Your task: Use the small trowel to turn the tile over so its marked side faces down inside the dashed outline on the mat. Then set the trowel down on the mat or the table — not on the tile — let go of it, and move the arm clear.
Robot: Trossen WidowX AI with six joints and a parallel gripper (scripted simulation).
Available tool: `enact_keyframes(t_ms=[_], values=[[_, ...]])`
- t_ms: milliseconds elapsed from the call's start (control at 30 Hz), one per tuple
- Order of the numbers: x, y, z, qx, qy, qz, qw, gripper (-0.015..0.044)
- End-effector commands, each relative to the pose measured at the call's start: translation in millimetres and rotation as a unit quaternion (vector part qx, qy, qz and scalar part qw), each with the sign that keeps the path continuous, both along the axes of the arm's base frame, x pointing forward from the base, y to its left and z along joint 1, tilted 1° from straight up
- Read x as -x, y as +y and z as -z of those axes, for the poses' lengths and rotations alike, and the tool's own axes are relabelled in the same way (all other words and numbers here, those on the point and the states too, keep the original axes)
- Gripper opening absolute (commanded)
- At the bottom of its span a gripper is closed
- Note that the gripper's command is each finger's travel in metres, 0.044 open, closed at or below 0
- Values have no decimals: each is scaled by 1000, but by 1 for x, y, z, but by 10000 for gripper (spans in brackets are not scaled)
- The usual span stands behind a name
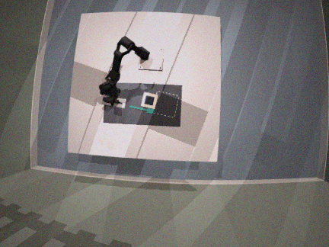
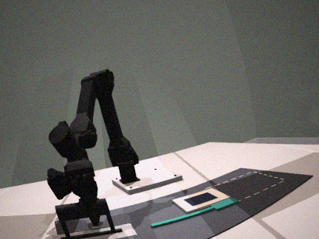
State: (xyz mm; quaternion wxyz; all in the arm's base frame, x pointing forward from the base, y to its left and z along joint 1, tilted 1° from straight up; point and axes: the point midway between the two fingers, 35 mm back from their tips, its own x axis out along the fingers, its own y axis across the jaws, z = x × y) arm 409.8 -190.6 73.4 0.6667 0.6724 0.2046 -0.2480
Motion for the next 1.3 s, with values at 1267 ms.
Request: enact_keyframes(t_ms=[1267], values=[[6,25,-60,6,4,3,1000,0]])
